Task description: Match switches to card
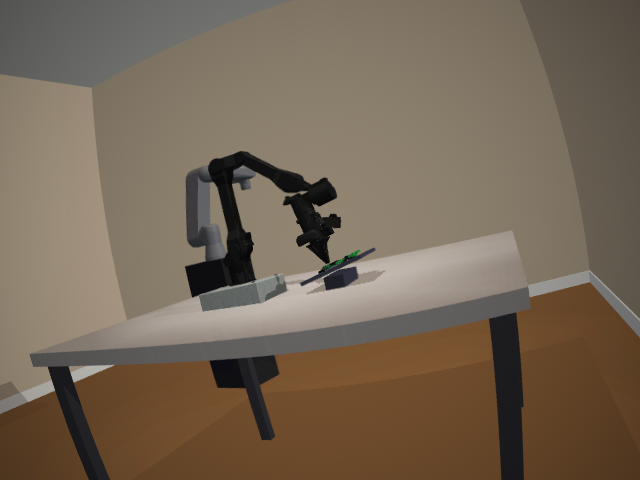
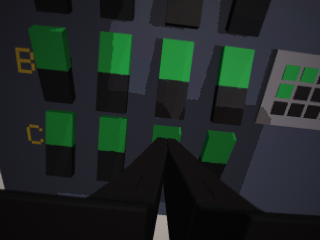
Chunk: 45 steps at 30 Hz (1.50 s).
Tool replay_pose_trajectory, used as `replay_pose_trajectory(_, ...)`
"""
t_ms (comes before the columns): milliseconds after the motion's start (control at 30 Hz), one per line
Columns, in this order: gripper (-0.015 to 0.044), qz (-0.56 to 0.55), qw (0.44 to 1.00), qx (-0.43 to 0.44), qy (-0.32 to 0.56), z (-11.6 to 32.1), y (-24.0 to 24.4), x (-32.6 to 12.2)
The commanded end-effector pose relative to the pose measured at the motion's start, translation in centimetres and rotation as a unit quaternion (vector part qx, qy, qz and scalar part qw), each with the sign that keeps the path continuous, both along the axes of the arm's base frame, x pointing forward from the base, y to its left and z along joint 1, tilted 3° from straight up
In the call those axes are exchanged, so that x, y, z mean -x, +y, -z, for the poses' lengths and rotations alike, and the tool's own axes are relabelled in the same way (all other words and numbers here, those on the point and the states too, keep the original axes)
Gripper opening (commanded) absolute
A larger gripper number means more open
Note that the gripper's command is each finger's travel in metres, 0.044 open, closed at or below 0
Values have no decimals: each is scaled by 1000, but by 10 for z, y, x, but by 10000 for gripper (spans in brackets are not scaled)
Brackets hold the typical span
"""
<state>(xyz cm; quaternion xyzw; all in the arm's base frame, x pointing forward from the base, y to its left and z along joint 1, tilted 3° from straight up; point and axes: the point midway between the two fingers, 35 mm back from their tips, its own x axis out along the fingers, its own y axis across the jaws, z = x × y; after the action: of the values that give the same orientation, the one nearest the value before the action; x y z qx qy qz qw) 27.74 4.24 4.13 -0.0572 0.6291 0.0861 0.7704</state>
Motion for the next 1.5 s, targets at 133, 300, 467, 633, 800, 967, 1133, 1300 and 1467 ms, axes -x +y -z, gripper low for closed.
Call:
replay_pose_trajectory(133,0,1,1000,1,2,2,0,0)
replay_pose_trajectory(300,0,1,1000,1,2,2,0,0)
replay_pose_trajectory(467,0,1,1000,1,2,2,0,0)
replay_pose_trajectory(633,0,1,1000,1,2,3,0,0)
replay_pose_trajectory(800,0,1,1000,1,2,4,0,0)
replay_pose_trajectory(967,0,1,1000,1,2,4,0,0)
replay_pose_trajectory(1133,0,1,1000,1,2,5,0,0)
replay_pose_trajectory(1300,0,1,1000,1,2,6,0,0)
replay_pose_trajectory(1467,0,1,1000,1,2,6,0,0)
